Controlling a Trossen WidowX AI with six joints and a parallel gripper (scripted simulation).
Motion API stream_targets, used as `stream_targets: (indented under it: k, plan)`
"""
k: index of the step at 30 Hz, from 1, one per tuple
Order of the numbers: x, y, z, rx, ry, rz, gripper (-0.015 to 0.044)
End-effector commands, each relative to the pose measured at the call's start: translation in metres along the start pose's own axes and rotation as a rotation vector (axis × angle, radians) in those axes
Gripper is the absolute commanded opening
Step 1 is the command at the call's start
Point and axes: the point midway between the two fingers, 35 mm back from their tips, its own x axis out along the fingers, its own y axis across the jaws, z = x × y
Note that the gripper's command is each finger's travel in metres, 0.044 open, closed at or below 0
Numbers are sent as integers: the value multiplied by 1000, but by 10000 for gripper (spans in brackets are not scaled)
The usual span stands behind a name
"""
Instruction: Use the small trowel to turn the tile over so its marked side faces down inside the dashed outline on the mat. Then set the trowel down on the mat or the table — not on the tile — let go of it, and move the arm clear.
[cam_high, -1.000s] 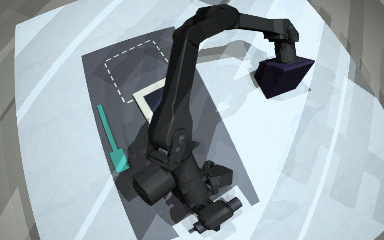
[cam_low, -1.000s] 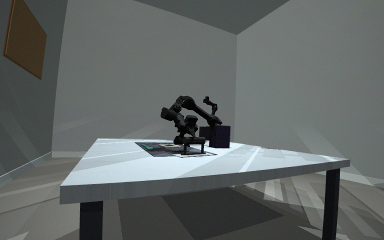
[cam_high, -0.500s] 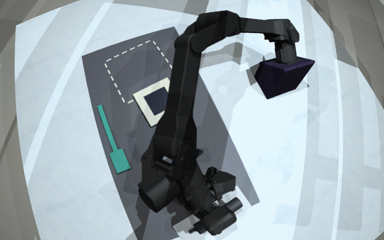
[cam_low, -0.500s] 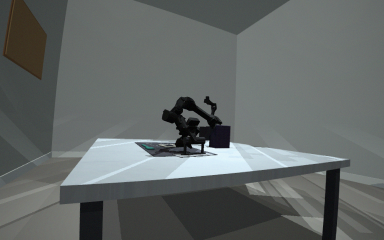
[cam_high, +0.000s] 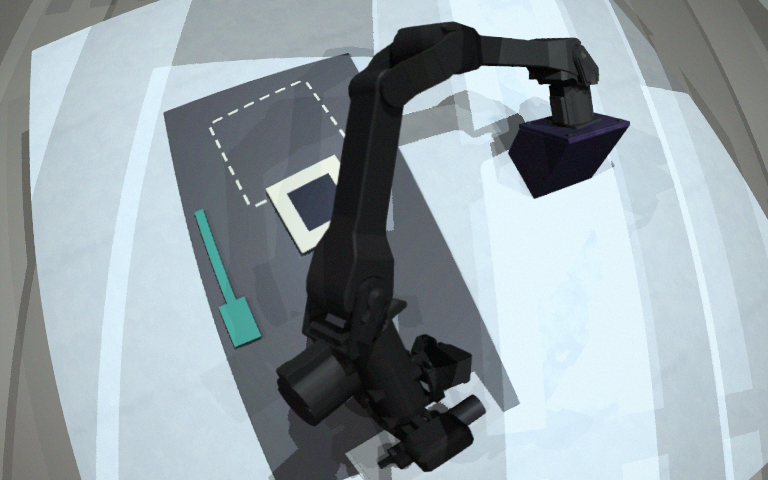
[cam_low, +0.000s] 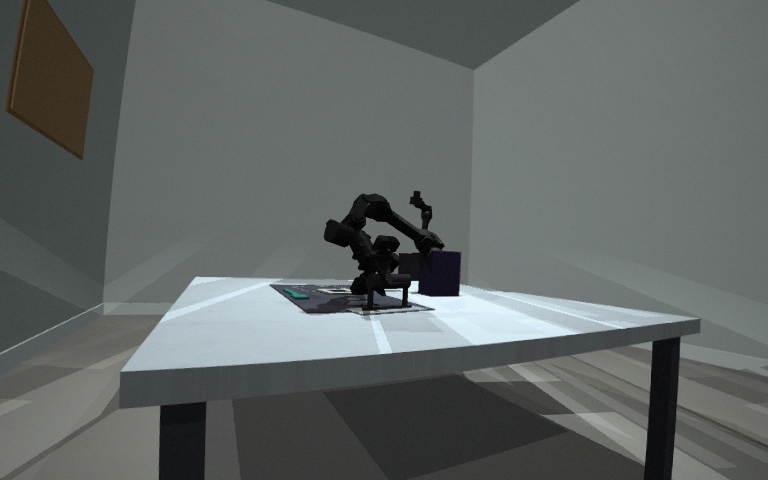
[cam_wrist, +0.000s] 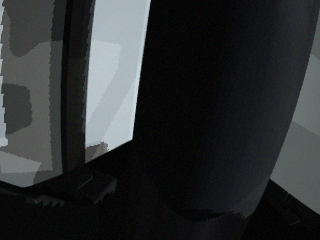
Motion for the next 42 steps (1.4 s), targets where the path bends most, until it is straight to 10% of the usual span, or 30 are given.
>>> stream_targets:
  k: [1,42]
  plan:
    - [3,0,2,6,-6,-1,62]
    - [-52,-21,-7,200,232,79,0]
